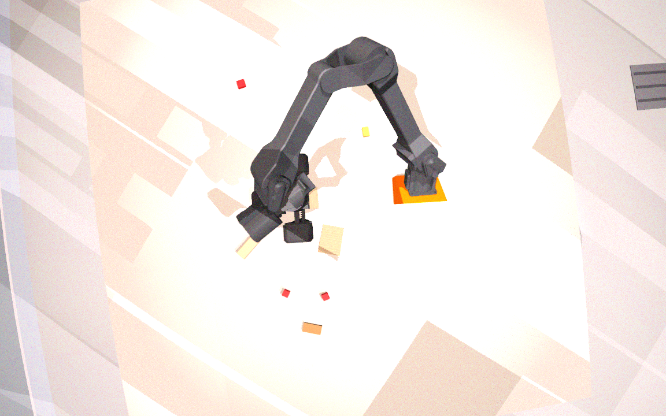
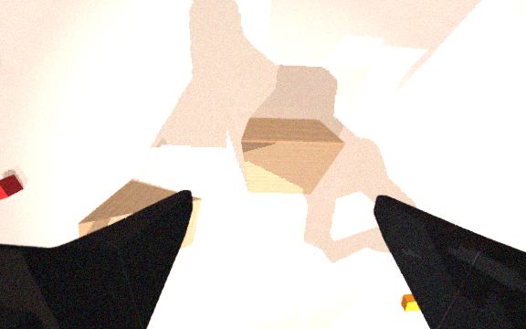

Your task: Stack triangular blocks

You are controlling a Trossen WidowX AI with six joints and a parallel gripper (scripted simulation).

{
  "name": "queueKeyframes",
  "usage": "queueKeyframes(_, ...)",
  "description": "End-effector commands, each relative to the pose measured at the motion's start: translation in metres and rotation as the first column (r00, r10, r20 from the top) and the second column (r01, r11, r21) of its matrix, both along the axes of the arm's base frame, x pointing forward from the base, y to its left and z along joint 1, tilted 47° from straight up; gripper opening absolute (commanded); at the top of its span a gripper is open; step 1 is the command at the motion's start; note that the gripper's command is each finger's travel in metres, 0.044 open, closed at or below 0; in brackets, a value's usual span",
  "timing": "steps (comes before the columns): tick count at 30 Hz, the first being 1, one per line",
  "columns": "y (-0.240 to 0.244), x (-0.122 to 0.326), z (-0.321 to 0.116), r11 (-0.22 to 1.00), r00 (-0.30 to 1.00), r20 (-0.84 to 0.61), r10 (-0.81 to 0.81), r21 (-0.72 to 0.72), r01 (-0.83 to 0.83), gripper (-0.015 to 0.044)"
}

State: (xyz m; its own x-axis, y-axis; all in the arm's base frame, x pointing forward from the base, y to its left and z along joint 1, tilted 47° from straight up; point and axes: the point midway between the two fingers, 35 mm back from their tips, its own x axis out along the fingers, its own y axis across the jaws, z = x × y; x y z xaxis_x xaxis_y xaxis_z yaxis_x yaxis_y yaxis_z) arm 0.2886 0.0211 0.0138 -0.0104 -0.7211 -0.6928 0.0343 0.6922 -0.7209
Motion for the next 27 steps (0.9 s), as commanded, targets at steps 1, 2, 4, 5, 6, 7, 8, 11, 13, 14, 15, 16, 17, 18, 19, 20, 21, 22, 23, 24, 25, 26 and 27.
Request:
queueKeyframes(1,-0.006,-0.001,-0.005,1.000,1.000,-0.009,0.002,-0.006,-0.002,0.0440)
queueKeyframes(2,-0.007,-0.001,-0.006,1.000,1.000,-0.009,0.002,-0.006,-0.002,0.0440)
queueKeyframes(4,-0.009,0.000,-0.008,1.000,1.000,-0.009,0.002,-0.006,-0.002,0.0440)
queueKeyframes(5,-0.010,0.000,-0.009,1.000,1.000,-0.009,0.002,-0.006,-0.002,0.0440)
queueKeyframes(6,-0.012,0.000,-0.010,1.000,1.000,-0.008,0.002,-0.006,-0.002,0.0440)
queueKeyframes(7,-0.013,0.000,-0.011,1.000,1.000,-0.008,0.002,-0.006,-0.002,0.0440)
queueKeyframes(8,-0.014,0.000,-0.013,1.000,1.000,-0.008,0.002,-0.006,-0.002,0.0440)
queueKeyframes(11,-0.018,0.001,-0.016,1.000,1.000,-0.008,0.002,-0.006,-0.002,0.0440)
queueKeyframes(13,-0.020,0.001,-0.018,1.000,1.000,-0.008,0.002,-0.006,-0.002,0.0440)
queueKeyframes(14,-0.021,0.001,-0.019,1.000,1.000,-0.008,0.002,-0.006,-0.002,0.0440)
queueKeyframes(15,-0.023,0.001,-0.020,1.000,1.000,-0.008,0.002,-0.006,-0.002,0.0440)
queueKeyframes(16,-0.024,0.001,-0.021,1.000,1.000,-0.008,0.002,-0.006,-0.002,0.0440)
queueKeyframes(17,-0.025,0.001,-0.022,1.000,1.000,-0.008,0.002,-0.006,-0.002,0.0440)
queueKeyframes(18,-0.026,0.002,-0.023,1.000,1.000,-0.008,0.002,-0.006,-0.002,0.0440)
queueKeyframes(19,-0.028,0.002,-0.024,1.000,1.000,-0.008,0.002,-0.007,-0.002,0.0440)
queueKeyframes(20,-0.029,0.002,-0.025,1.000,1.000,-0.008,0.002,-0.007,-0.002,0.0440)
queueKeyframes(21,-0.030,0.002,-0.026,1.000,1.000,-0.008,0.002,-0.007,-0.002,0.0440)
queueKeyframes(22,-0.031,0.002,-0.027,1.000,1.000,-0.008,0.002,-0.007,-0.002,0.0440)
queueKeyframes(23,-0.033,0.002,-0.028,1.000,1.000,-0.008,0.002,-0.007,-0.002,0.0440)
queueKeyframes(24,-0.034,0.002,-0.029,1.000,1.000,-0.008,0.002,-0.008,-0.002,0.0440)
queueKeyframes(25,-0.035,0.002,-0.030,1.000,1.000,-0.008,0.002,-0.008,-0.002,0.0440)
queueKeyframes(26,-0.037,0.002,-0.031,1.000,1.000,-0.008,0.002,-0.008,-0.002,0.0440)
queueKeyframes(27,-0.038,0.002,-0.032,1.000,1.000,-0.008,0.002,-0.008,-0.002,0.0440)
